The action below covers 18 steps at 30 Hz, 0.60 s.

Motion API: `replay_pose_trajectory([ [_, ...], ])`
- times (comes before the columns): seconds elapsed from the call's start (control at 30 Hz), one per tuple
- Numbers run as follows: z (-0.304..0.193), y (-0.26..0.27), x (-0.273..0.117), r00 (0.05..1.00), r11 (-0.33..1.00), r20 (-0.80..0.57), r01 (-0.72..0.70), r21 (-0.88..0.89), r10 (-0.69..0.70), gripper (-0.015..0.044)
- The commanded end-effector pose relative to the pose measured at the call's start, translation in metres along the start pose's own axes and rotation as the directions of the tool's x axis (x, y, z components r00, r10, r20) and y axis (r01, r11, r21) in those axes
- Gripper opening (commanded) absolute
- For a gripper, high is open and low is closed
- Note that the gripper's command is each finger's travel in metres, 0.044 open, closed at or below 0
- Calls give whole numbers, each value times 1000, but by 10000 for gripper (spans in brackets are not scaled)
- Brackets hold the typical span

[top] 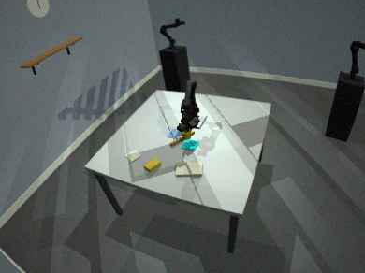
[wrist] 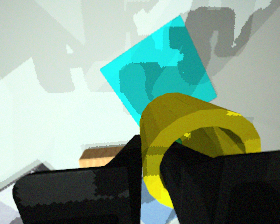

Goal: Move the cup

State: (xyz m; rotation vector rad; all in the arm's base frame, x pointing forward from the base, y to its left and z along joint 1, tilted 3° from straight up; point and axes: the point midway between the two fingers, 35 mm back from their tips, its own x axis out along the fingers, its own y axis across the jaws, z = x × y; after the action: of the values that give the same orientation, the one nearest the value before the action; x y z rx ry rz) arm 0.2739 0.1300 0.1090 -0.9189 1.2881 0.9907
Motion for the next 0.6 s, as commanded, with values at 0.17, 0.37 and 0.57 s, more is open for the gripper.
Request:
replay_pose_trajectory([
  [0.17, 21, -1, -4, 1000, 1000, 3, 5, 1, -5, 0],
  [0.37, 33, -2, -5, 1000, 1000, 4, 5, 1, -5, 0],
  [0.57, 35, -2, -2, 1000, 1000, 4, 5, 1, -5, 0],
])
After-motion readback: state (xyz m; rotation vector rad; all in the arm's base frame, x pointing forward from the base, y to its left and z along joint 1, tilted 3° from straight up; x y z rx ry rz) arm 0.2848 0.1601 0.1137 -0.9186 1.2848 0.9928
